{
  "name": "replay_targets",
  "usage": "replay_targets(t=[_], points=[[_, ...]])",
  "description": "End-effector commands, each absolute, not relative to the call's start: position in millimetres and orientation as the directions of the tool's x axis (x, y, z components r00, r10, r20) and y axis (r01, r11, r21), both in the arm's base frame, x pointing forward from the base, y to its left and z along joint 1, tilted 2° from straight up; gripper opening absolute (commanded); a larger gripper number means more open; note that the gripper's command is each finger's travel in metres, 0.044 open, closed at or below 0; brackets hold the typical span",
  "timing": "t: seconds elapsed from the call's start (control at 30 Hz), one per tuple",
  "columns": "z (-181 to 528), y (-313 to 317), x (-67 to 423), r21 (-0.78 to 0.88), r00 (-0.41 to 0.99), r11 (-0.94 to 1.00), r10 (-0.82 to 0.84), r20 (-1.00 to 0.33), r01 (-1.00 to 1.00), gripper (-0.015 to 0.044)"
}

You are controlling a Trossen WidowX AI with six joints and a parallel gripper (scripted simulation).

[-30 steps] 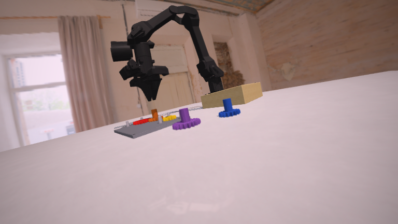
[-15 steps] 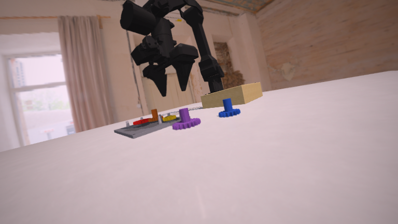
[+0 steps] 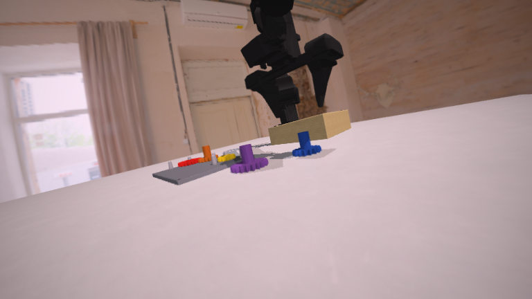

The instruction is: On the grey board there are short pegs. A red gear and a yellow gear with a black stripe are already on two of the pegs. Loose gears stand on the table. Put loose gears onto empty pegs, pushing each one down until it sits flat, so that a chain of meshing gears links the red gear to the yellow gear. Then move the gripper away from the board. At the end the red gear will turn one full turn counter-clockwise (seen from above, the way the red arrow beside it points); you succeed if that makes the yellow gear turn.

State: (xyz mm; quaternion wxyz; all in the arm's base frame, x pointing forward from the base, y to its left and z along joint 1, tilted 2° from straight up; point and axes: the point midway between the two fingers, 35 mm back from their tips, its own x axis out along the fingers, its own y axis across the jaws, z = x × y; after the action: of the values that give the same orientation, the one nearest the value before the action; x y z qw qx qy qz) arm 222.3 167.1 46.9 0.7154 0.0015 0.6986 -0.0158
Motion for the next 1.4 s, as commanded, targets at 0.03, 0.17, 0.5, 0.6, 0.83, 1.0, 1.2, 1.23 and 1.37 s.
replay_targets(t=[0.03,0.17,0.5,0.6,0.83,1.0,1.2,1.23,1.37], points=[[35.6,166.7,219.7,-0.024,0.017,0.999,-0.024,-1.0,0.037,0.044],[25.3,166.4,219.7,-0.024,0.017,0.999,-0.024,-1.0,0.037,0.044],[11.6,166.4,219.8,-0.024,0.017,0.999,-0.024,-1.0,0.037,0.044],[6.8,166.3,219.7,-0.024,0.017,0.999,-0.024,-1.0,0.037,0.044],[-1.9,165.9,219.4,-0.024,0.016,0.999,-0.025,-1.0,0.037,0.044],[-1.9,165.9,219.4,-0.024,0.016,0.999,-0.025,-1.0,0.037,0.0414],[-1.9,165.9,219.4,-0.024,0.016,0.999,-0.025,-1.0,0.037,0.0256],[-1.9,165.9,219.4,-0.024,0.016,0.999,-0.025,-1.0,0.037,0.023],[-1.9,165.9,219.4,-0.024,0.016,0.999,-0.025,-1.0,0.037,0.0125]])
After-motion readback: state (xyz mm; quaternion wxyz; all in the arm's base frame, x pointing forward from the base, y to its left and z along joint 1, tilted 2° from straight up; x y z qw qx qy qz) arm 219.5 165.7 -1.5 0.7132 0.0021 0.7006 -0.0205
